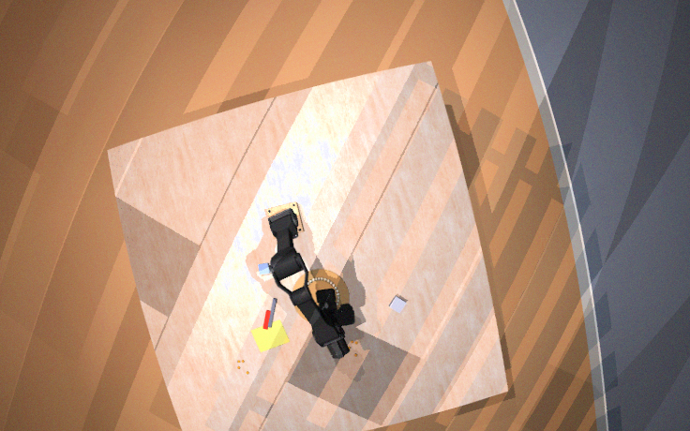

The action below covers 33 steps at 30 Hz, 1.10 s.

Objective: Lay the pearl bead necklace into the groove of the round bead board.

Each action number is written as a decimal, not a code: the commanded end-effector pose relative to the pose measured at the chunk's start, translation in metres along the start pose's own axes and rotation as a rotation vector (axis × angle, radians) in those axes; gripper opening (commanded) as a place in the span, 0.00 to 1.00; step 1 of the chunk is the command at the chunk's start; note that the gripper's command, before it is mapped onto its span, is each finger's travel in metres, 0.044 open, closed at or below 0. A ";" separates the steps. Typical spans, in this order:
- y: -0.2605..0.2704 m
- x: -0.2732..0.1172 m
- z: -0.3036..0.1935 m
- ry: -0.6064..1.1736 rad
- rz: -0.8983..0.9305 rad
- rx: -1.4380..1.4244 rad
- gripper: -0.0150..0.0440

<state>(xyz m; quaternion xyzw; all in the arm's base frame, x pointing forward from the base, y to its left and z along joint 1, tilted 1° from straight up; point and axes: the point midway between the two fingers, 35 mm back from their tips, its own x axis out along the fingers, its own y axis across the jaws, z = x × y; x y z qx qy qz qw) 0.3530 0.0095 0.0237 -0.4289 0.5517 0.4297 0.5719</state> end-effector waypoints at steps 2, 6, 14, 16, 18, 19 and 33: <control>0.002 0.010 0.000 0.001 0.007 0.006 0.46; 0.002 0.011 0.000 0.001 0.007 0.006 0.46; 0.001 0.008 0.000 0.001 0.005 0.002 0.25; 0.001 0.008 0.000 0.001 0.005 0.002 0.25; 0.001 0.008 0.000 0.001 0.005 0.002 0.25; 0.001 0.008 0.000 0.001 0.005 0.002 0.25; 0.001 0.008 0.000 0.001 0.005 0.002 0.25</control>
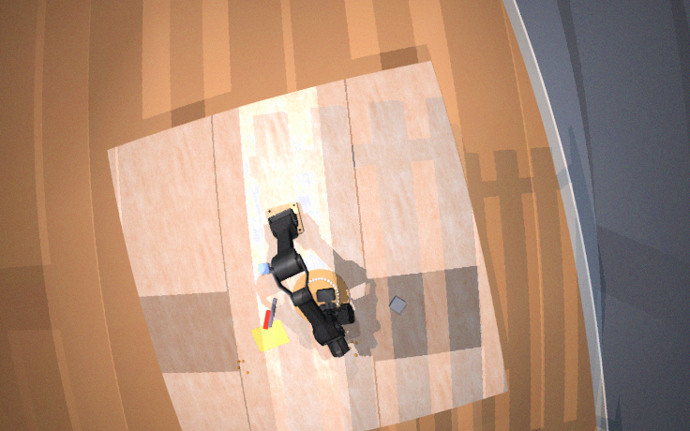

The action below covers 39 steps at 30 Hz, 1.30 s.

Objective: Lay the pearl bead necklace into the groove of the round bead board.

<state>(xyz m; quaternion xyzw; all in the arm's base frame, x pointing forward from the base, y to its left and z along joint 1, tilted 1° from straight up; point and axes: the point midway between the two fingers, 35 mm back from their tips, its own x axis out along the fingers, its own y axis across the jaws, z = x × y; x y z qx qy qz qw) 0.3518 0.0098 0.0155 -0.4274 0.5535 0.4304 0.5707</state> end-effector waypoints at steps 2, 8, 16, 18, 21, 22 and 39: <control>0.000 0.000 0.000 0.000 0.000 0.000 0.25; 0.001 -0.006 0.000 -0.001 0.002 0.005 0.25; -0.008 -0.006 0.003 -0.001 0.002 0.005 0.25; -0.008 -0.005 0.003 -0.001 0.002 0.005 0.25; -0.008 -0.001 0.003 -0.001 0.002 0.005 0.25; -0.008 0.000 0.003 -0.001 0.002 0.005 0.25; -0.008 -0.003 0.003 -0.001 -0.001 0.002 0.88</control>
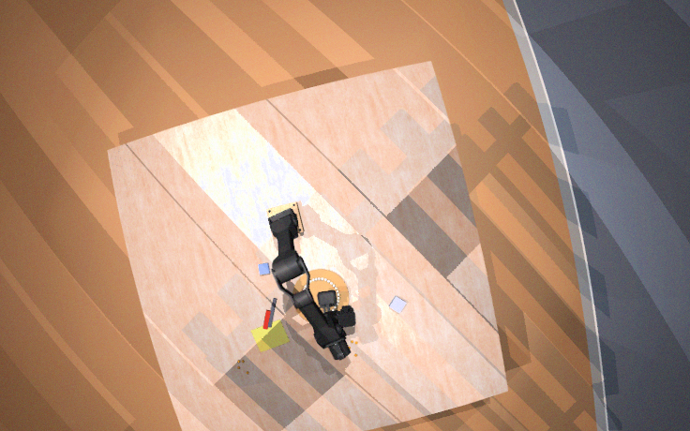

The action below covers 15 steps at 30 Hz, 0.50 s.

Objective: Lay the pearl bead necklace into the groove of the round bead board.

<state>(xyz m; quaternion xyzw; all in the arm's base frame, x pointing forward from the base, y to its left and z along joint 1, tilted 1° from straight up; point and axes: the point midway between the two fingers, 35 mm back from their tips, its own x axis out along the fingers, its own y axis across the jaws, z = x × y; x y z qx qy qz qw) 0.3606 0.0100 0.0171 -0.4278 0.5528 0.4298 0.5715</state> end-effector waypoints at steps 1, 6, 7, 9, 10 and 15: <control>0.000 -0.003 0.000 0.000 0.003 0.003 0.92; 0.000 -0.005 0.000 0.000 0.004 0.004 1.00; 0.000 -0.005 0.000 0.000 0.004 0.004 1.00; 0.000 -0.005 0.000 0.000 0.004 0.004 1.00; 0.000 -0.005 0.000 0.000 0.004 0.004 1.00; 0.000 -0.005 0.000 0.000 0.004 0.004 1.00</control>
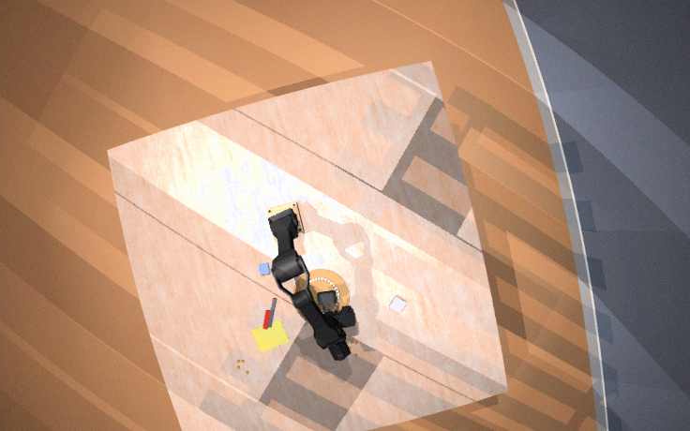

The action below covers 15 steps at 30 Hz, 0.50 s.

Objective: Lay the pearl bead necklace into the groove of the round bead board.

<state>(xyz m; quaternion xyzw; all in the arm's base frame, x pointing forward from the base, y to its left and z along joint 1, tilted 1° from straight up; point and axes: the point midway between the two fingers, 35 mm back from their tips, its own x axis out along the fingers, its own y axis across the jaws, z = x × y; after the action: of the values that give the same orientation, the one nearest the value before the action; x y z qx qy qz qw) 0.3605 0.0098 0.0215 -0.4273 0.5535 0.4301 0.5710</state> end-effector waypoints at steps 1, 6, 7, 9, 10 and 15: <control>0.000 0.000 0.000 -0.001 0.002 0.004 1.00; 0.000 0.000 0.000 -0.001 0.002 0.004 1.00; 0.000 0.000 0.000 -0.001 0.002 0.004 1.00; 0.000 -0.001 -0.001 -0.001 0.002 0.011 0.96; 0.000 -0.004 -0.003 0.000 0.002 0.035 0.91; 0.001 -0.031 -0.023 0.001 0.002 0.231 0.69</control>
<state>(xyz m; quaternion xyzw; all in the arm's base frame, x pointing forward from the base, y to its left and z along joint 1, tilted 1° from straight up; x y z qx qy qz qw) 0.3541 -0.0024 0.0369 -0.3846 0.5859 0.3937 0.5948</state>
